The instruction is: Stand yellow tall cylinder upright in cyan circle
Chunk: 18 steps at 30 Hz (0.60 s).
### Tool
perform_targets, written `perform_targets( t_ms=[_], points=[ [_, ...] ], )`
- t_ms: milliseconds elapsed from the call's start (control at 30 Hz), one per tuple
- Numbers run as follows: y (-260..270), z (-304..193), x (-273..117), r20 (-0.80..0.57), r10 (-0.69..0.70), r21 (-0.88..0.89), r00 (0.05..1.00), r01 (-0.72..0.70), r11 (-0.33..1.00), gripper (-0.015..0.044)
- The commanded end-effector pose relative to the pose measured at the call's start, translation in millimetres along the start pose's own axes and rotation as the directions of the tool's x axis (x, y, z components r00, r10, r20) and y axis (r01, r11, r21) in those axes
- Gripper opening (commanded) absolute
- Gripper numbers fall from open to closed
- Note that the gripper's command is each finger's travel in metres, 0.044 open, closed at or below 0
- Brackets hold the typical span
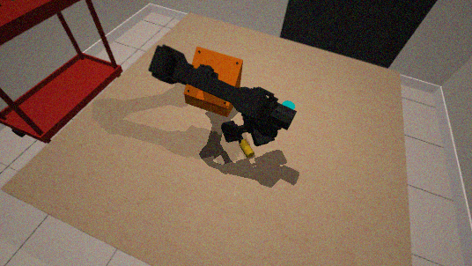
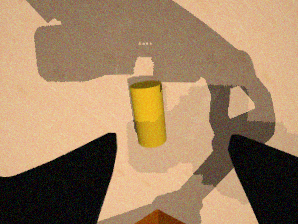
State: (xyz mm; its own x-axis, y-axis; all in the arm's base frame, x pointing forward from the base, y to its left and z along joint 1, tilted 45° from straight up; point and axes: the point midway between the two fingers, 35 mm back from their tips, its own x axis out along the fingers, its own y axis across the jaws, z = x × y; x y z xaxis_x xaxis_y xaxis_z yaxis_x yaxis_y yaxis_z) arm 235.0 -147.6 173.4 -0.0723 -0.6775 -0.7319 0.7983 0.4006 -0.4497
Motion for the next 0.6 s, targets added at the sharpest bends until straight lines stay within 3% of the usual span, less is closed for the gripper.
perform_targets(
  t_ms=[0, 200, 467, 567],
  points=[
    [16, -7, -11, 0.05, 0.006, -0.125, 0.999, 0.001, 0.992, 0.0309],
    [19, -6, -3, 0.051, 0.008, -0.132, 0.999, -0.001, 0.991, 0.0309],
    [19, -1, 91, 0.055, 0.006, -0.131, 0.998, 0.001, 0.991, 0.0309],
    [17, -1, 98, 0.057, 0.004, -0.131, 0.998, 0.004, 0.991, 0.0309]
  ],
)
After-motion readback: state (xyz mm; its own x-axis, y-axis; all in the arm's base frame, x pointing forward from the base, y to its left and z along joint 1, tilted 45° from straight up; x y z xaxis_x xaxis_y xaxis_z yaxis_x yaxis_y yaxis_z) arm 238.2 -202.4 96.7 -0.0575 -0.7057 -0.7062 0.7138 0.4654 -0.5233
